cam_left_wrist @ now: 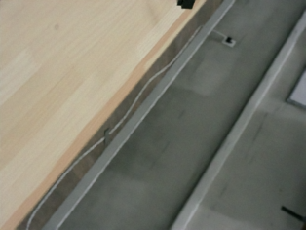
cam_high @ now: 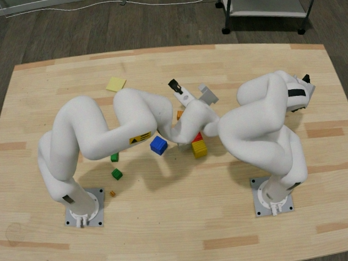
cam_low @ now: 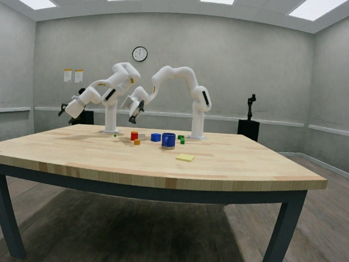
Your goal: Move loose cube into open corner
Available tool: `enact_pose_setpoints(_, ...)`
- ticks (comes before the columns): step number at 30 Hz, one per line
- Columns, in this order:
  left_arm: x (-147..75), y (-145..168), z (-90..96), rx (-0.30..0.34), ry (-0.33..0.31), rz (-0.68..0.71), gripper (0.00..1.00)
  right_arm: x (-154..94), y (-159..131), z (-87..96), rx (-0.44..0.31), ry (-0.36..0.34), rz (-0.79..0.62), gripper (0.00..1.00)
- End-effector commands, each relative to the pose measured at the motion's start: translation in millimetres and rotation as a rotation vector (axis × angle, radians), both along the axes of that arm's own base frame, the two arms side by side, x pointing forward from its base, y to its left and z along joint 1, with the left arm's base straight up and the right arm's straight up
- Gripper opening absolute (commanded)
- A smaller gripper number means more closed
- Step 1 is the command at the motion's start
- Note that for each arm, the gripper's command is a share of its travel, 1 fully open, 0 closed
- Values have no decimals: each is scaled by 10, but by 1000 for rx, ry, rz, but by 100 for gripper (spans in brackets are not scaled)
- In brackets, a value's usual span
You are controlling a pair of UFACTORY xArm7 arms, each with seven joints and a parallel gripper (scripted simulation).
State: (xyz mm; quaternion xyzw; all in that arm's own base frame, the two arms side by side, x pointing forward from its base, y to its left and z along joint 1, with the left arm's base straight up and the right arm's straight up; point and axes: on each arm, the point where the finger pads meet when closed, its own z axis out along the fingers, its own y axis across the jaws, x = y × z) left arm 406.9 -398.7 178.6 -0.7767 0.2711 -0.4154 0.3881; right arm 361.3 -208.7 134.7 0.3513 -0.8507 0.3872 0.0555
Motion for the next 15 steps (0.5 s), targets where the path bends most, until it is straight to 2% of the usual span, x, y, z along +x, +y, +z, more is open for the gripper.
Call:
enact_pose_setpoints(1,-100,129,52,19,85,29,100,190,232,3,28,-26,0,100)
enact_pose_setpoints(4,-227,251,81,34,179,51,100,395,565,-14,70,-53,4,100)
enact_pose_setpoints(9,-364,355,106,42,274,63,100,633,1174,-56,174,-93,15,100)
enact_pose_setpoints(11,-425,393,117,43,314,66,100,717,1374,-65,174,-93,15,100)
enact_pose_setpoints(15,-552,461,138,42,395,67,100,717,1374,-65,174,-93,15,100)
